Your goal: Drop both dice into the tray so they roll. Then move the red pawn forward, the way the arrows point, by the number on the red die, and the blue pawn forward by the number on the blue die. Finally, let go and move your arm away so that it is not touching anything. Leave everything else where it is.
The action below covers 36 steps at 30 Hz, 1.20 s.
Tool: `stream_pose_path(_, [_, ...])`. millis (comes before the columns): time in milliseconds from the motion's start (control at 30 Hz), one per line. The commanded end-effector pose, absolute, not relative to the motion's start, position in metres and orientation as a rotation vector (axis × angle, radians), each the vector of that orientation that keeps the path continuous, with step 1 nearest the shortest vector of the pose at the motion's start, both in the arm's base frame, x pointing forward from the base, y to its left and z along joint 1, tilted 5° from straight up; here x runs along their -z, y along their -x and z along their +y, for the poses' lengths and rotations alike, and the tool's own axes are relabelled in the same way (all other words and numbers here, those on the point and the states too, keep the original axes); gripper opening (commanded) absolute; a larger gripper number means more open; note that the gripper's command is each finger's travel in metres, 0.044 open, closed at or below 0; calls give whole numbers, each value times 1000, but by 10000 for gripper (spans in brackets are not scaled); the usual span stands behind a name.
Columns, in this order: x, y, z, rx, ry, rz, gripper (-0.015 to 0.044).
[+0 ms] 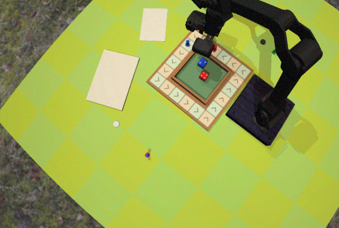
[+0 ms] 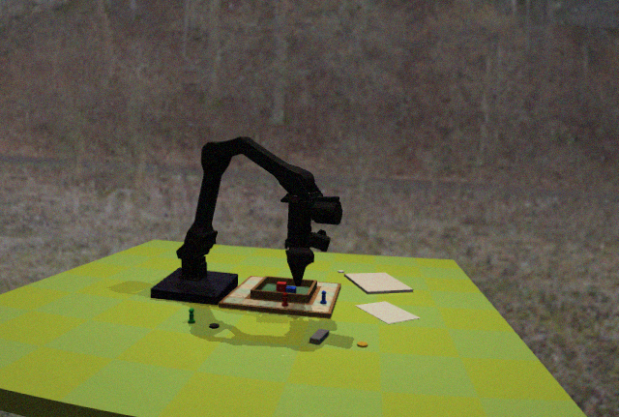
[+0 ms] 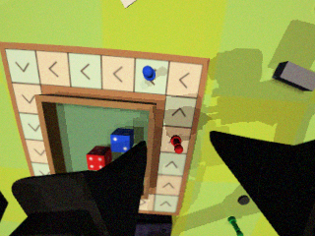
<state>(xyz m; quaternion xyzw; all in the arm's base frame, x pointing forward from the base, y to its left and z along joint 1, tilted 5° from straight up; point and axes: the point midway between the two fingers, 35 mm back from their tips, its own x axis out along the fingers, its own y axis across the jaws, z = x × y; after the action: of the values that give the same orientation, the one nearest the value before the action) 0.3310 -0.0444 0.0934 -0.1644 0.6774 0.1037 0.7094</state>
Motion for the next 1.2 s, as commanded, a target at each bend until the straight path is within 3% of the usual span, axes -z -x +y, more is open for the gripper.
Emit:
stream_pose_path(0, [-97, -371, -13, 18, 87, 1511, 204])
stream_pose_path(133, [-99, -392, 2, 164, -52, 1499, 200])
stream_pose_path(1167, [-69, -392, -1, 164, -52, 1499, 200])
